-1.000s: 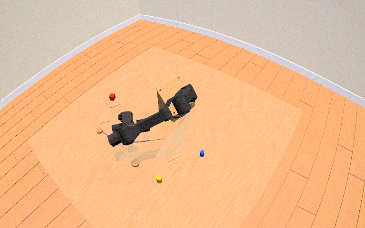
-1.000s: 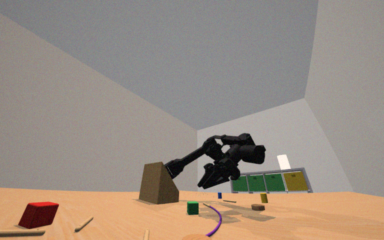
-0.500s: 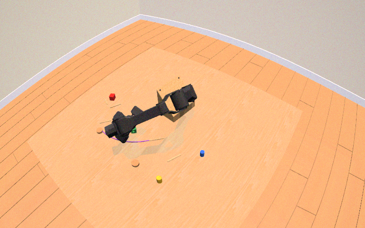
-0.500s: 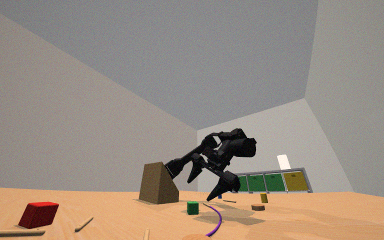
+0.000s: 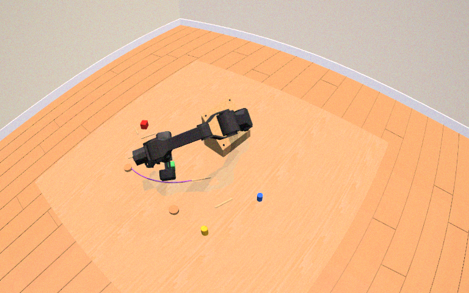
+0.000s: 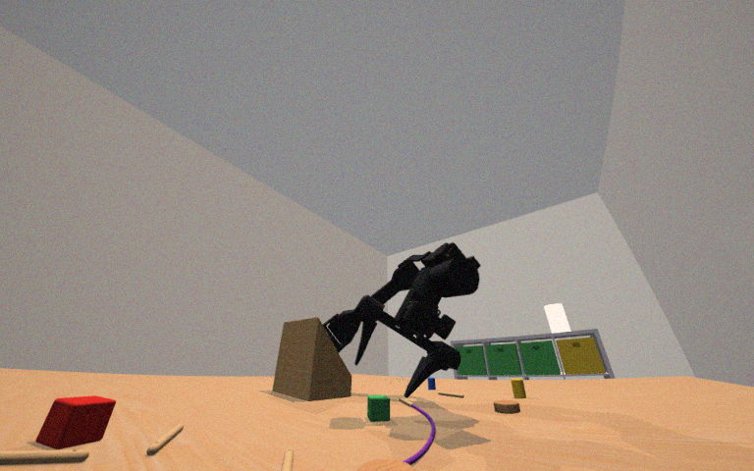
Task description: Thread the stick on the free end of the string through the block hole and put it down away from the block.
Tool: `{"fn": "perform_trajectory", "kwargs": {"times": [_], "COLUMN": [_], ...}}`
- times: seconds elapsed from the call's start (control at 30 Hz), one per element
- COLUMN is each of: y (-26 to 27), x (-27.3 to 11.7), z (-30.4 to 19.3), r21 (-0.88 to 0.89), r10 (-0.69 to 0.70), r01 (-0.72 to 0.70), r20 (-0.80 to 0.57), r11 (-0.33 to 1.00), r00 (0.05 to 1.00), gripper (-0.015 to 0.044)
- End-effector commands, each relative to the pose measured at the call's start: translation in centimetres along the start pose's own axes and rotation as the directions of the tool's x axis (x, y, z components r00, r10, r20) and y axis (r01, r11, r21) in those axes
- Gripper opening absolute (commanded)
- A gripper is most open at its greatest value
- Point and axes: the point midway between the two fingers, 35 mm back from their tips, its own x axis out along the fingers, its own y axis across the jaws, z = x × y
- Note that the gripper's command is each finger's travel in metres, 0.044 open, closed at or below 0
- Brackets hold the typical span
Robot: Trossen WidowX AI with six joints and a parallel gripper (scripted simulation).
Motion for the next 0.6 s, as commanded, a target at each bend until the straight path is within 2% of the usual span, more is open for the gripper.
{"fn": "perform_trajectory", "kwargs": {"times": [0.0, 0.3, 0.57], "y": [-1.25, -1.76, -2.19], "x": [-0.07, 0.0, -0.05], "z": [-0.13, -0.14, -0.18], "r21": [-0.69, -0.941, -0.996], "r10": [0.223, 0.336, 0.428], "r01": [-0.148, -0.082, 0.082], "r20": [0.021, 0.036, 0.055], "r11": [0.709, 0.329, -0.046], "r00": [0.975, 0.941, 0.902], "gripper": [0.044, 0.044, 0.044]}}
